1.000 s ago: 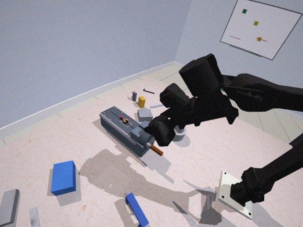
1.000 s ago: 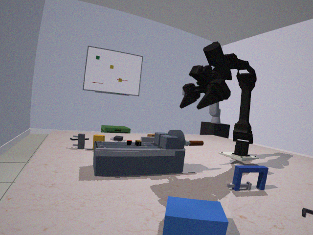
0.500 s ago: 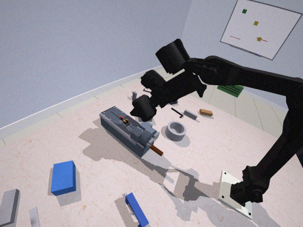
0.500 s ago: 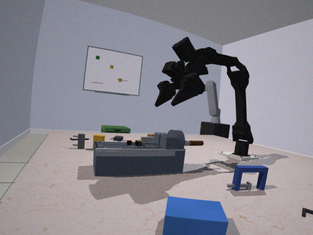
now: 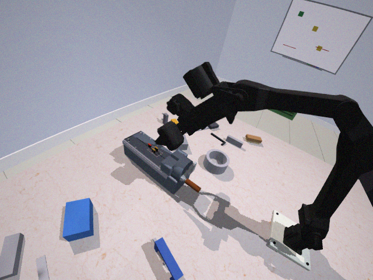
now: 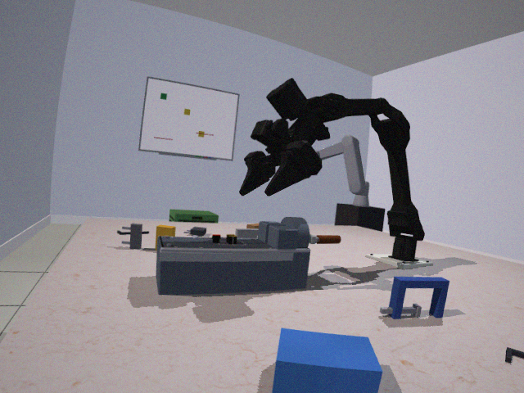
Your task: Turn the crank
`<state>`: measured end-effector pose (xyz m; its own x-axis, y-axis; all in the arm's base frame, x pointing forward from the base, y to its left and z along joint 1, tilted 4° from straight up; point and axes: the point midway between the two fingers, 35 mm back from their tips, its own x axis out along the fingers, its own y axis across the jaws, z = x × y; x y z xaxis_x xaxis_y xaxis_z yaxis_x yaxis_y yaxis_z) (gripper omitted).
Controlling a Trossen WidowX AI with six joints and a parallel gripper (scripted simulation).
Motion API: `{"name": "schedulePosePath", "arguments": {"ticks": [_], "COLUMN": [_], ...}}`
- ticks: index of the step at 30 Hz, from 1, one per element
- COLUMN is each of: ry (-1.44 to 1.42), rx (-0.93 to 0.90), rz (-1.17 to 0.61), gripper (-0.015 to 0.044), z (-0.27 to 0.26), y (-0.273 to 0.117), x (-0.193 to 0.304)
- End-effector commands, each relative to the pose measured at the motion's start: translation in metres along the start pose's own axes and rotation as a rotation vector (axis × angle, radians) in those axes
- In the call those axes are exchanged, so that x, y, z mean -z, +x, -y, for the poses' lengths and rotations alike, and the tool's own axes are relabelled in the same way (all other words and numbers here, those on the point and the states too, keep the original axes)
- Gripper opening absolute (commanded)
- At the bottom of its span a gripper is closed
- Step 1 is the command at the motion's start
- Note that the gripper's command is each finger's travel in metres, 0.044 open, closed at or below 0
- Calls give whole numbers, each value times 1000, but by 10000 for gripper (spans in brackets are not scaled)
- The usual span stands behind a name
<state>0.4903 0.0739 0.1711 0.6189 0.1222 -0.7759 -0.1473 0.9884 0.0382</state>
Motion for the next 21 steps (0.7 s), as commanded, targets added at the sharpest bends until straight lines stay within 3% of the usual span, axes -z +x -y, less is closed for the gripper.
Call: {"name": "schedulePosePath", "arguments": {"ticks": [1,21], "ry": [-4,-4], "rx": [-4,-4], "rz": [-4,-4], "gripper": [440,440], "z": [1,2], "y": [13,23], "x": [13,23]}}
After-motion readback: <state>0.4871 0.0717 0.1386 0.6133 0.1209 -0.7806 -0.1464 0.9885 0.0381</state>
